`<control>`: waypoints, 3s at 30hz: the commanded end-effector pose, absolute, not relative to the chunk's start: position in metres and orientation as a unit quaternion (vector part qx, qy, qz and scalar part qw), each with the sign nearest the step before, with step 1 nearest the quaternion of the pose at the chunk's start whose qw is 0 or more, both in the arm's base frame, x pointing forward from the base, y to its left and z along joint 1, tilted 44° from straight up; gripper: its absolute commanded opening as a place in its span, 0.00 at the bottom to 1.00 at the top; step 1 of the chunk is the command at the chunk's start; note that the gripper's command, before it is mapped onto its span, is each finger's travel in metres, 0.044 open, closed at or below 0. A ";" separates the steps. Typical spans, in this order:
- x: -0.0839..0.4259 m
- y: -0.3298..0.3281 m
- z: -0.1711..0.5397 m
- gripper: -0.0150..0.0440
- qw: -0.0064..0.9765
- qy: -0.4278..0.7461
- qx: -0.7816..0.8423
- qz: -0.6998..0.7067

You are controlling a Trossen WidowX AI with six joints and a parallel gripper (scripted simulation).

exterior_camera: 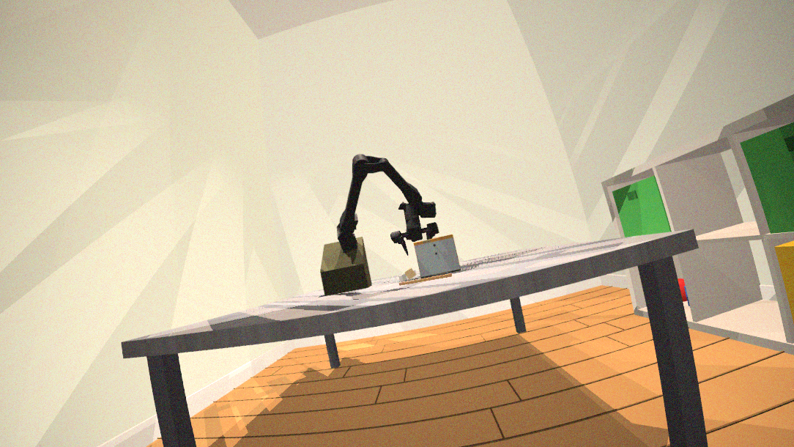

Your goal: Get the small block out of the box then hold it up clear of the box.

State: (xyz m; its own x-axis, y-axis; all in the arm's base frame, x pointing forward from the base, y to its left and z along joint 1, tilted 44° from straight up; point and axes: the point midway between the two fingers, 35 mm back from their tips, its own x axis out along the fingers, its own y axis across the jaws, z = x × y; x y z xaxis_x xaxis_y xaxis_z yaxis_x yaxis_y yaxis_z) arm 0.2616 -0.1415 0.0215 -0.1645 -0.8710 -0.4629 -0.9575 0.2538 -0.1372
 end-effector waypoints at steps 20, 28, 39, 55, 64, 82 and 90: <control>0.249 -0.102 0.073 0.74 0.120 0.656 -0.687 0.290; 0.229 -0.102 0.082 0.74 -0.047 0.495 -0.752 0.432; 0.214 -0.101 0.085 0.74 -0.244 0.328 -0.771 0.488; 0.214 -0.101 0.085 0.74 -0.245 0.327 -0.771 0.488; 0.214 -0.110 0.073 0.74 0.080 0.493 -0.801 0.331; 0.209 -0.133 0.050 0.74 0.630 0.598 -0.479 -0.127; 0.208 -0.139 0.043 0.74 0.730 0.547 -0.304 -0.273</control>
State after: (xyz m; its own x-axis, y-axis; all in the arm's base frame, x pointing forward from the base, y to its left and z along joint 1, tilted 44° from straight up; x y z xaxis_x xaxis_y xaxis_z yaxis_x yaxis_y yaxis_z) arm 0.2216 -0.1281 0.0674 0.2897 -0.7399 -0.6072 -0.6579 0.3068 -0.6878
